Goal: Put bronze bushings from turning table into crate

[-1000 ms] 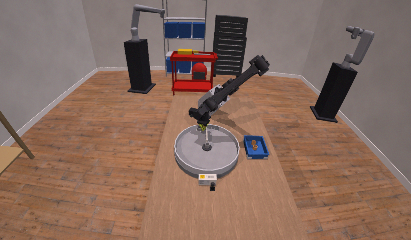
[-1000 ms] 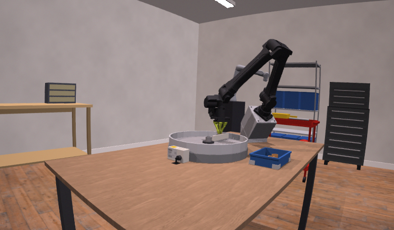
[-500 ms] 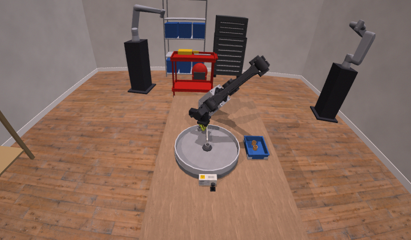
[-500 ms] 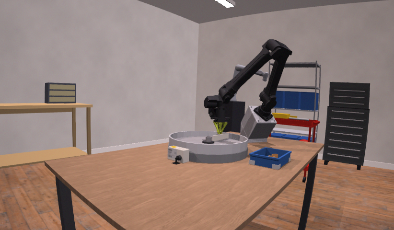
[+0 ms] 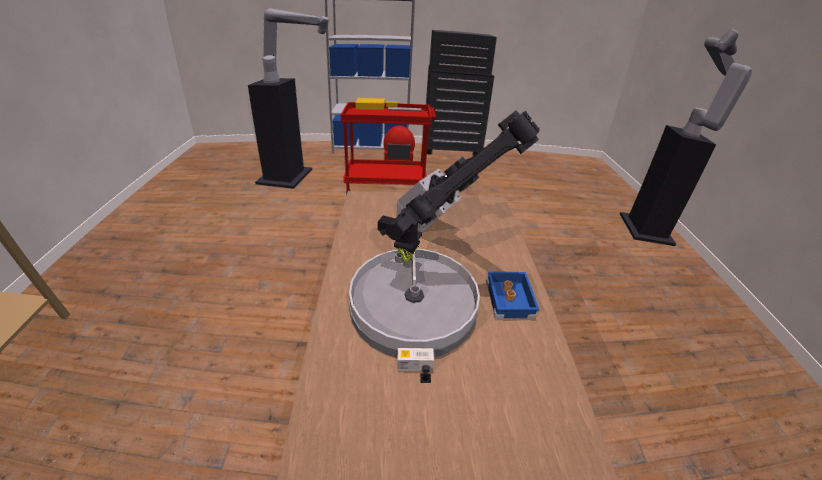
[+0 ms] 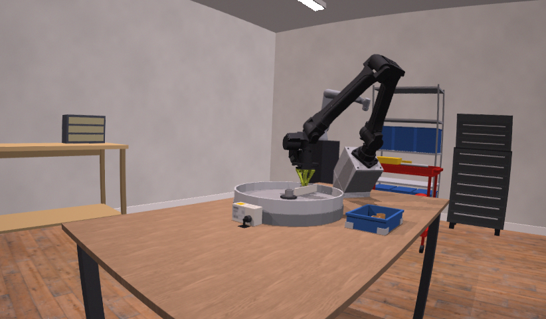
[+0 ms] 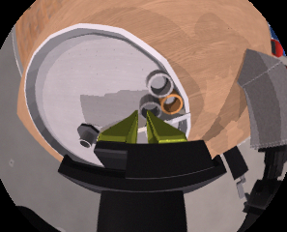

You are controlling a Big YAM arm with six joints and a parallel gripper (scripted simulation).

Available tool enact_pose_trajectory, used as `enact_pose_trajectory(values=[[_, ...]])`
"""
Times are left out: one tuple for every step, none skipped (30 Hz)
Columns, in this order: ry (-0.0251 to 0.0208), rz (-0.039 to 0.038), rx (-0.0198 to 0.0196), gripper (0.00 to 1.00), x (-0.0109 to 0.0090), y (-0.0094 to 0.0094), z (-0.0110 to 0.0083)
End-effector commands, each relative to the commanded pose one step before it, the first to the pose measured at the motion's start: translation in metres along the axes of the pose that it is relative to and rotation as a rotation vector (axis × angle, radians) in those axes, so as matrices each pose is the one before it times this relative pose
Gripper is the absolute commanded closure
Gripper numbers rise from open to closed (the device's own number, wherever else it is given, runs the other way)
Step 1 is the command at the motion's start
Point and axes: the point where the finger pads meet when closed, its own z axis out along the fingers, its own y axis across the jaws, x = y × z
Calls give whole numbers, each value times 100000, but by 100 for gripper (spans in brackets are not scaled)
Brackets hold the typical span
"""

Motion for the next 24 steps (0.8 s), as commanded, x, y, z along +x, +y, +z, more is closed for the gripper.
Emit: enact_pose_trajectory(values=[[-444, -88, -1606, 88, -374, 429, -318], [0, 0, 0, 88, 0, 0, 0], [0, 0, 0, 88, 0, 0, 0], [0, 0, 0, 88, 0, 0, 0], [0, 0, 0, 88, 0, 0, 0], [0, 0, 0, 88, 0, 0, 0], [0, 0, 0, 88, 0, 0, 0], [0, 0, 0, 88, 0, 0, 0], [0, 0, 0, 88, 0, 0, 0], [0, 0, 0, 88, 0, 0, 0], [0, 0, 0, 88, 0, 0, 0], [0, 0, 0, 88, 0, 0, 0], [0, 0, 0, 88, 0, 0, 0], [0, 0, 0, 88, 0, 0, 0], [8, -5, 30, 88, 1, -7, 45], [67, 88, 315, 88, 11, -80, 262], [186, 433, 981, 88, 179, -244, 396], [0, 0, 0, 88, 0, 0, 0], [0, 0, 0, 88, 0, 0, 0], [121, -270, 670, 88, 192, -203, 331], [7, 102, 125, 88, -14, -88, 192], [-16, -15, -17, 88, -10, 16, 179], [-38, -151, -182, 88, -3, 136, 141], [-31, -130, -157, 88, -2, 117, 113]])
